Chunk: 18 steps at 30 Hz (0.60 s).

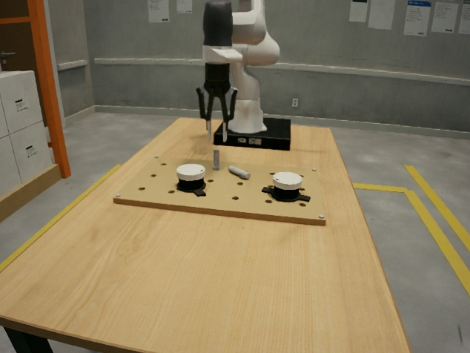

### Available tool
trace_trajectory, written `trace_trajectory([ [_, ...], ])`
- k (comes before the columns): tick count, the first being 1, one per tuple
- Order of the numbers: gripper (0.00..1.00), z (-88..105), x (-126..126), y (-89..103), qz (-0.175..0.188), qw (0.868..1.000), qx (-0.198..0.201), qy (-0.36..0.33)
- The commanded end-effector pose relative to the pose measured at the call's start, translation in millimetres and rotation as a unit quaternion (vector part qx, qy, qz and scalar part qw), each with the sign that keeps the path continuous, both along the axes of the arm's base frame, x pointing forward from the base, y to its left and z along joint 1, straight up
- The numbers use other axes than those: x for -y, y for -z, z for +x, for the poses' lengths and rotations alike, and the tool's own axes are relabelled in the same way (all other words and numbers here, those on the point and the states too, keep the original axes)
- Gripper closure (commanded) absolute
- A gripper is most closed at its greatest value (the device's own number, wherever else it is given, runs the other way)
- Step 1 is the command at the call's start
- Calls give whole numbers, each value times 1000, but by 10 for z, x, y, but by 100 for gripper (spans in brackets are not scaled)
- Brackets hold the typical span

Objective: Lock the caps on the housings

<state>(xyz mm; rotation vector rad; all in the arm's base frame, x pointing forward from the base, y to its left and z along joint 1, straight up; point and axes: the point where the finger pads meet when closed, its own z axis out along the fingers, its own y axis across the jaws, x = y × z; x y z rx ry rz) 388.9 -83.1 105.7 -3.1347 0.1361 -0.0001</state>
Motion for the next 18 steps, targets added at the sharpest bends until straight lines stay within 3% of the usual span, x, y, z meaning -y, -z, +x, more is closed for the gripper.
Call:
trace_trajectory([
  [1,64,4,9,-15,-2,1000,0,4],
  [5,64,16,-17,-19,-2,998,0,61],
  [8,64,37,-67,-25,-2,986,1,168],
  [16,64,116,-310,-34,13,962,3,274],
  [18,64,116,-310,-34,13,962,3,274],
])
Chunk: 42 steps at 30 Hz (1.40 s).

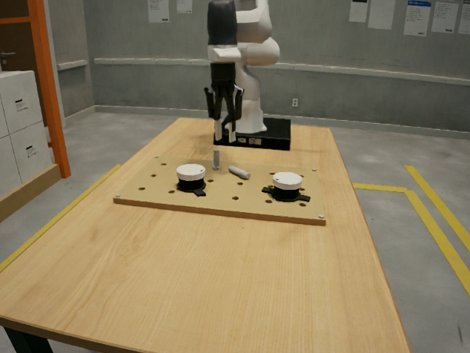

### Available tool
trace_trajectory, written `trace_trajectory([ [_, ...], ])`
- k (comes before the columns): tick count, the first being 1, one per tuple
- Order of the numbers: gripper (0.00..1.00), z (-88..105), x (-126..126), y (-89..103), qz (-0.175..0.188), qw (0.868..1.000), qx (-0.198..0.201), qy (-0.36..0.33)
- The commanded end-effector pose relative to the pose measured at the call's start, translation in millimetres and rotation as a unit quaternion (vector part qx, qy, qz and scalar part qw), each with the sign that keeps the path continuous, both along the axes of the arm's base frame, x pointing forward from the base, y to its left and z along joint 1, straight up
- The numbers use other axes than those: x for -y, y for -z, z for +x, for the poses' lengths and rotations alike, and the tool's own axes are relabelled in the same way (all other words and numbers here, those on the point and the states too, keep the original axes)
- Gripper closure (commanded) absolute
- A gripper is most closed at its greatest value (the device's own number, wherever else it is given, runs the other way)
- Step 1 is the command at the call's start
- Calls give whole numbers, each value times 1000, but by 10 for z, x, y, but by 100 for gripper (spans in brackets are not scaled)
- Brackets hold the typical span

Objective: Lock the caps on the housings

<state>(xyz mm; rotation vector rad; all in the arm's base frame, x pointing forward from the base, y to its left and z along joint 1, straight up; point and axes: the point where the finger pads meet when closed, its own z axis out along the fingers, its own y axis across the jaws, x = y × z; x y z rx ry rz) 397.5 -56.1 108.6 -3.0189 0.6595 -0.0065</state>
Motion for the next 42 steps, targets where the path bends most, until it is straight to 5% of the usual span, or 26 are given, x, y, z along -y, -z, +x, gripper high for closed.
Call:
trace_trajectory([
  [1,64,39,-74,-3,-4,990,-5,139],
  [17,64,81,-285,14,23,946,-7,322],
  [32,64,81,-285,14,32,847,-12,531],
  [34,64,81,-285,14,32,847,-12,531],
  [35,64,81,-285,14,32,827,-13,561],
  [42,64,81,-285,14,28,774,-16,633],
])
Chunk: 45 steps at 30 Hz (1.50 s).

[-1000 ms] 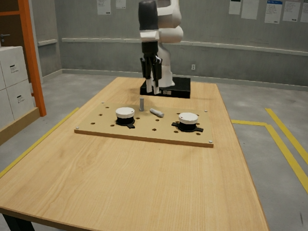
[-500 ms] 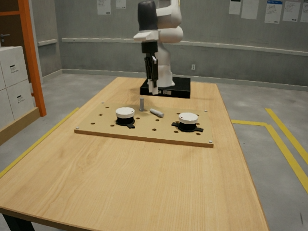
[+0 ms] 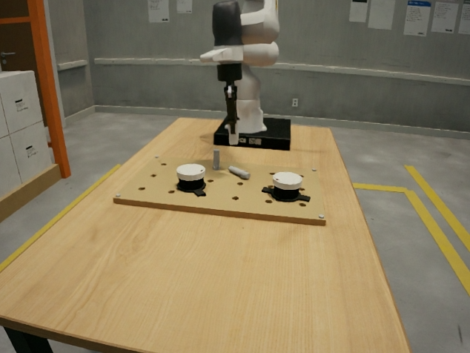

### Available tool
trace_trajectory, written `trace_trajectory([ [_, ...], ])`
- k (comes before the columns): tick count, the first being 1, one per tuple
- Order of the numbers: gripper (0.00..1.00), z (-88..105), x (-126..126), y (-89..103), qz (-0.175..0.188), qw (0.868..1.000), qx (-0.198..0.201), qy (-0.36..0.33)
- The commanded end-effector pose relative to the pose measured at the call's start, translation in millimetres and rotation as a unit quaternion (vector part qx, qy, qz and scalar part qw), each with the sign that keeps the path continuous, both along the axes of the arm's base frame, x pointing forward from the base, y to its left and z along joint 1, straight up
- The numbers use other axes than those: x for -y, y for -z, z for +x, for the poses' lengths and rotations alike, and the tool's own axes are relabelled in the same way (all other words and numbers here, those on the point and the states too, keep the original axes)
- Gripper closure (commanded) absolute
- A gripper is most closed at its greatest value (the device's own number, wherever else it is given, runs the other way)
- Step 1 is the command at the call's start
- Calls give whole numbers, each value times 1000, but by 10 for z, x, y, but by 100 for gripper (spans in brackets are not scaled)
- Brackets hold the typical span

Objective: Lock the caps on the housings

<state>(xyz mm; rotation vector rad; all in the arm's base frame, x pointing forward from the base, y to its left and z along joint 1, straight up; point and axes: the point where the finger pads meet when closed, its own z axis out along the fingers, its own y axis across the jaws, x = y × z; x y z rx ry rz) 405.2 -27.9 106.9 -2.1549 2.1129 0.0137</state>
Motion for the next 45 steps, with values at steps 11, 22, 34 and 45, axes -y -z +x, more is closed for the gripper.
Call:
trace_trajectory([
  [11,64,5,-3,-2,-15,966,-33,254],
  [22,64,5,-3,22,-26,924,-53,377],
  [34,64,5,-4,101,-28,919,-55,390],
  [45,64,5,-4,221,-28,919,-55,390],
])
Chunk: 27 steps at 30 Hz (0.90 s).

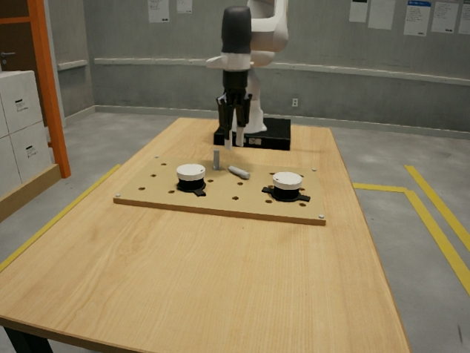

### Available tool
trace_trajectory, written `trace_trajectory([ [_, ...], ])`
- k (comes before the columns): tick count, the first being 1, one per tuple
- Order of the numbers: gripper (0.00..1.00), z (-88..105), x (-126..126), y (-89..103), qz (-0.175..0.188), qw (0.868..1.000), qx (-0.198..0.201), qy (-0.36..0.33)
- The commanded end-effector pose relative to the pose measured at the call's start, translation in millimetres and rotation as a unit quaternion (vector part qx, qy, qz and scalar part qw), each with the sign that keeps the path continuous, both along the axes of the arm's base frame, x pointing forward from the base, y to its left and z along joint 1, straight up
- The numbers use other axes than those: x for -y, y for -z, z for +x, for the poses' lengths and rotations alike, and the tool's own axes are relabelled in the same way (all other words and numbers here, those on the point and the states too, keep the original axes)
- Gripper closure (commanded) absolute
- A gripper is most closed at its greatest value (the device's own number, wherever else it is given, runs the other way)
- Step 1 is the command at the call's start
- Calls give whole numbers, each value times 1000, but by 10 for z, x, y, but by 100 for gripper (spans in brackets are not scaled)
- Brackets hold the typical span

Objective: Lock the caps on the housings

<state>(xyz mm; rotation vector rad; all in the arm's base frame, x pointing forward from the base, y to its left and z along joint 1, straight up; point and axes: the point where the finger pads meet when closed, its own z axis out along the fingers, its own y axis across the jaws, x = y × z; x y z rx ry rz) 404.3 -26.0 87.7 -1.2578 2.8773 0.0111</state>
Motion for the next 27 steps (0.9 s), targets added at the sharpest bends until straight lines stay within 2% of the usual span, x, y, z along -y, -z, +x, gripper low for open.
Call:
trace_trajectory([
  [1,64,14,15,44,-3,1000,1,18],
  [27,64,15,13,471,-3,1000,1,18],
])
